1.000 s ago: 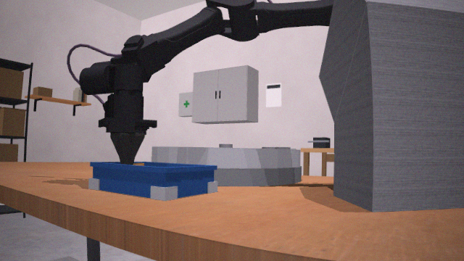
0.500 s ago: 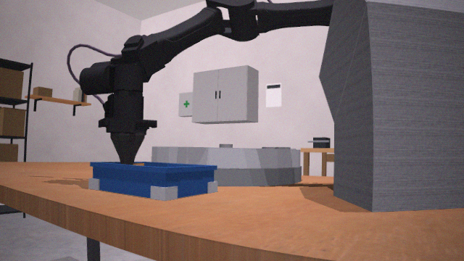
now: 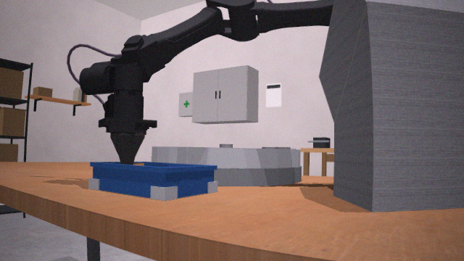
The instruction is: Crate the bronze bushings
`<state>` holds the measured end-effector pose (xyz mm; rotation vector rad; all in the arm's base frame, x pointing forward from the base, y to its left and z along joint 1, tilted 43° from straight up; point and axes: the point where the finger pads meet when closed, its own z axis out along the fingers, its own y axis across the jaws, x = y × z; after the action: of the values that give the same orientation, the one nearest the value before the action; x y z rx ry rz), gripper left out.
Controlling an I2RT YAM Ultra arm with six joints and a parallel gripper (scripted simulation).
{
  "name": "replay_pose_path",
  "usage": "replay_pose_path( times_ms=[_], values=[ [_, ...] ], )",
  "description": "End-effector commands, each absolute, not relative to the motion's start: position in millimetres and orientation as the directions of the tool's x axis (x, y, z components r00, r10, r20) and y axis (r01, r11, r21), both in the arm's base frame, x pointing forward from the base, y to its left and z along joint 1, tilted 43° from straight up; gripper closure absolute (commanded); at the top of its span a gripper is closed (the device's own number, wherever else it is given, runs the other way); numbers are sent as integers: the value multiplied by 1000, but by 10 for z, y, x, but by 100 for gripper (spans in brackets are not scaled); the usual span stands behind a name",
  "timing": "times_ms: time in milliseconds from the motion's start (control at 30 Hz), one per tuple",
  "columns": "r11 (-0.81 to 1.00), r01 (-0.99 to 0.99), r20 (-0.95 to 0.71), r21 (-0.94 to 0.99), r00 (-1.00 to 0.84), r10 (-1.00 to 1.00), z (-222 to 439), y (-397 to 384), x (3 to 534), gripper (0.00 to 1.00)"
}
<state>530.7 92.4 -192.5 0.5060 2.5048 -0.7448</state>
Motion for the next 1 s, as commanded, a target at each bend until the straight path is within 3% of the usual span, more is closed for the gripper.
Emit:
replay_pose_path(
  times_ms=[0, 967],
  values=[
    [809, 463, -582, -364, -790, 190, -1656, 1221, 5436, 100],
    [805, 450, -562, -387, -807, 180, -1761, 1198, 5400, 100]
  ],
)
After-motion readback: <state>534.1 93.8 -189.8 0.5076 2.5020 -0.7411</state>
